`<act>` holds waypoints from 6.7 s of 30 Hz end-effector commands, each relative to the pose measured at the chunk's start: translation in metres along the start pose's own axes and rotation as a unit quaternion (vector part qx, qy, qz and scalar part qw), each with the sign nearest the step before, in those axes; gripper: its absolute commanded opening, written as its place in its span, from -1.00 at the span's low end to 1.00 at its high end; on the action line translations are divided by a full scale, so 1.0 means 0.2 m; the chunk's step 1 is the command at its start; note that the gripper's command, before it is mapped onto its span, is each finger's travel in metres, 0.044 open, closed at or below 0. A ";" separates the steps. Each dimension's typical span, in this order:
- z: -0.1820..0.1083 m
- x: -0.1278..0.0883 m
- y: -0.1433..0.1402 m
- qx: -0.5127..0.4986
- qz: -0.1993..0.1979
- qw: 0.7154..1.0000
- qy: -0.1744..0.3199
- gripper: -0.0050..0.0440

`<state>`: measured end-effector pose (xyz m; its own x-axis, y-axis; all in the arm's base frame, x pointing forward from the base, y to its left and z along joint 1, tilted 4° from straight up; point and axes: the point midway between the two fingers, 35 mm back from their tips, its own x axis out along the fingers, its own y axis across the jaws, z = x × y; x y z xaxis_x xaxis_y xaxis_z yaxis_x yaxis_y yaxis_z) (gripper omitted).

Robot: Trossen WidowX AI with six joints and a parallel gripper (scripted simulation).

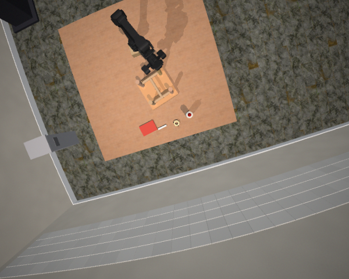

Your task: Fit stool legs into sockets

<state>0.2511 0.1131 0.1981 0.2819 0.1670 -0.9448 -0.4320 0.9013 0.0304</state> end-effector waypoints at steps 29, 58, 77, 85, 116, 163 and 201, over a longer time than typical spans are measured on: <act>-0.04 0.11 0.00 0.002 -0.002 1.000 0.002 -0.80; -0.04 0.13 0.00 0.002 -0.002 1.000 0.002 -0.80; -0.04 0.14 0.00 0.002 -0.002 1.000 0.002 -0.80; -0.04 0.14 0.00 0.002 -0.002 1.000 0.002 -0.80; -0.03 0.10 0.00 0.001 0.000 1.000 -0.004 -0.80; 0.48 -0.10 -0.39 0.095 -0.030 0.995 -0.028 -0.80; 0.71 0.15 -1.01 0.209 -0.058 0.976 0.002 -0.80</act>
<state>0.4650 -0.0077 0.2321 0.3540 0.0594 -0.9334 -0.0380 0.9981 0.0491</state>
